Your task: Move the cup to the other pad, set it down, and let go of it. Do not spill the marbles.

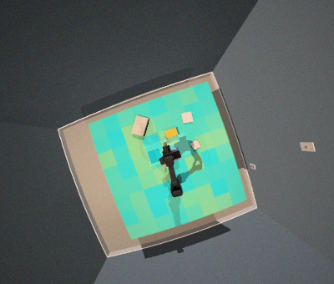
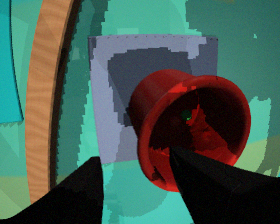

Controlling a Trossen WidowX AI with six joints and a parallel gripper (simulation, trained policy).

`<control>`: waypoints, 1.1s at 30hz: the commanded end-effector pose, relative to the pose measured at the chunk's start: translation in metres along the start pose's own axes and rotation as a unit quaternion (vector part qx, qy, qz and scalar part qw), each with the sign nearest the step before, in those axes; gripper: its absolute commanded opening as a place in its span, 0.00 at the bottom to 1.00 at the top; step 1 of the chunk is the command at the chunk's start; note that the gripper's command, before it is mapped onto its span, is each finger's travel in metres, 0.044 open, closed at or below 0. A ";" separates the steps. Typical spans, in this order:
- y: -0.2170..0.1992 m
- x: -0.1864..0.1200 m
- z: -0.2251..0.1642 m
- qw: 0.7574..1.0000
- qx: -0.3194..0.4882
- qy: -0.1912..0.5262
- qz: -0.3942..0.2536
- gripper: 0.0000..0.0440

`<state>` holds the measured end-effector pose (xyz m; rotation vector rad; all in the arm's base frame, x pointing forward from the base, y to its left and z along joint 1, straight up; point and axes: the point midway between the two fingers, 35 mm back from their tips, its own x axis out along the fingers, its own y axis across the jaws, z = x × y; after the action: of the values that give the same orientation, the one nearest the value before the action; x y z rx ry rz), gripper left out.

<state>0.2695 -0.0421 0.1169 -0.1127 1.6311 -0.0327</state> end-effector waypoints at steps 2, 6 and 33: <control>-0.005 0.017 -0.002 1.000 -0.016 0.013 0.001 0.40; -0.007 0.031 -0.003 0.999 -0.033 0.019 0.004 0.40; -0.013 0.052 0.003 0.979 -0.202 0.003 0.017 0.00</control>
<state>0.2654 -0.0596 0.0579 -0.3730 1.6549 0.3052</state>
